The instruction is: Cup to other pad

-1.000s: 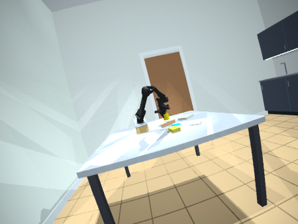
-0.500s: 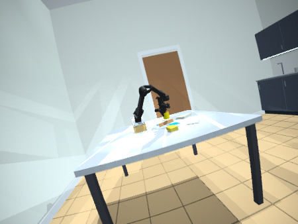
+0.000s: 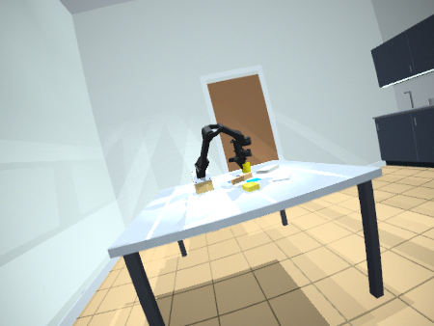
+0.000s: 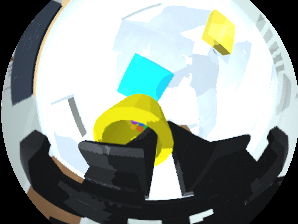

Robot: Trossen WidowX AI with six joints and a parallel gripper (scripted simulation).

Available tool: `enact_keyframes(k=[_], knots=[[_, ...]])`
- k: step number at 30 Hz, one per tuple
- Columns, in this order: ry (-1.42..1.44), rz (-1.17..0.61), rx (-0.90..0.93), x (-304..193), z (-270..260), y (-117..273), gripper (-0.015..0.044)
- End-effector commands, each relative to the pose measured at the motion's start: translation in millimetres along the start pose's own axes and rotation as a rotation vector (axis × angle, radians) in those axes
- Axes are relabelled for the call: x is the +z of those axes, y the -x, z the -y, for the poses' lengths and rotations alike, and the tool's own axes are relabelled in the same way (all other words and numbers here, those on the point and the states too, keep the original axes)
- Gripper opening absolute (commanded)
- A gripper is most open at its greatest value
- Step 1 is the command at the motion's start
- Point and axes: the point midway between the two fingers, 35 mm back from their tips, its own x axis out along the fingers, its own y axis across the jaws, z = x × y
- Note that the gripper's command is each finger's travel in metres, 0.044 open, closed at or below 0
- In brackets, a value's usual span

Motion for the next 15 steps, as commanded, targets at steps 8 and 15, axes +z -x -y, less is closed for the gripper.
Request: enact_keyframes(k=[8, 15], knots=[[-0.002, 0.006, 0.005, 34, 2, 5, 0.0000], [-0.003, 0.007, 0.005, 45, 3, 6, 0.0000]])
